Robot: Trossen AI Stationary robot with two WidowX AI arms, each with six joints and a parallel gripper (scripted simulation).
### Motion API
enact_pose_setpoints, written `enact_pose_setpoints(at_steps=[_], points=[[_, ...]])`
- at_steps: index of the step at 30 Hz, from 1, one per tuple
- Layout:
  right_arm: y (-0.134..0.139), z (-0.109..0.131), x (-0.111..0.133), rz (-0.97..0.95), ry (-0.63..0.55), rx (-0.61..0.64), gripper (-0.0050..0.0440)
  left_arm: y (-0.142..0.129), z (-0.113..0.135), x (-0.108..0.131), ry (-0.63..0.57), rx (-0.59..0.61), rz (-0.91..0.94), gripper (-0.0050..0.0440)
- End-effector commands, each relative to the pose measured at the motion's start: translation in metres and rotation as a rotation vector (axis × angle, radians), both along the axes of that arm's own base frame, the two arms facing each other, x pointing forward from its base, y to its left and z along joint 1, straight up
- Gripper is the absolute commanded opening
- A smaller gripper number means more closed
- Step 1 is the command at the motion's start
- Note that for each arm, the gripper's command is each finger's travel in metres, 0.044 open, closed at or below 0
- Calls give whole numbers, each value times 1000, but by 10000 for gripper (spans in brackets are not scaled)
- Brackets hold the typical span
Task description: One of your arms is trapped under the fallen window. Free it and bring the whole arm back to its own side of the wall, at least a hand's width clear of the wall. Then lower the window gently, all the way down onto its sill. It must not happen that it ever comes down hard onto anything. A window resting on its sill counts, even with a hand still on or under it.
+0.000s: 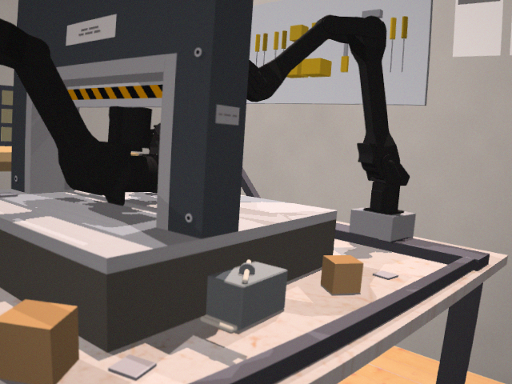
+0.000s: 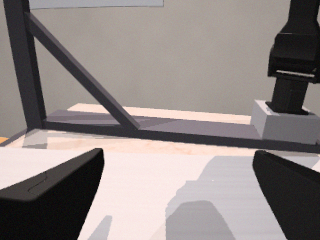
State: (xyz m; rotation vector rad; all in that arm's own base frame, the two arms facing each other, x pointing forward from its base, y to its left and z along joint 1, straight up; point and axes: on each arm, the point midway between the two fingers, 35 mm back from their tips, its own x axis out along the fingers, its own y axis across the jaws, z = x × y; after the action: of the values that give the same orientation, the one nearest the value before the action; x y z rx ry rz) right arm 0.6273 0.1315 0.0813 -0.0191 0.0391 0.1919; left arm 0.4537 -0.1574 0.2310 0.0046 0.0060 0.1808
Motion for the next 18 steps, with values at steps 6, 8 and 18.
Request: enact_pose_setpoints(at_steps=[6, 8, 18], points=[[1, 39, 3, 0, -72, 15, 400, 2, 37, -1, -50, -32, 2, 400], [1, 39, 3, 0, -72, 15, 400, 2, 39, -1, -48, -31, 1, 400], [1, 39, 3, 0, -72, 15, 400, 3, 52, -2, -51, -34, 1, 400]])
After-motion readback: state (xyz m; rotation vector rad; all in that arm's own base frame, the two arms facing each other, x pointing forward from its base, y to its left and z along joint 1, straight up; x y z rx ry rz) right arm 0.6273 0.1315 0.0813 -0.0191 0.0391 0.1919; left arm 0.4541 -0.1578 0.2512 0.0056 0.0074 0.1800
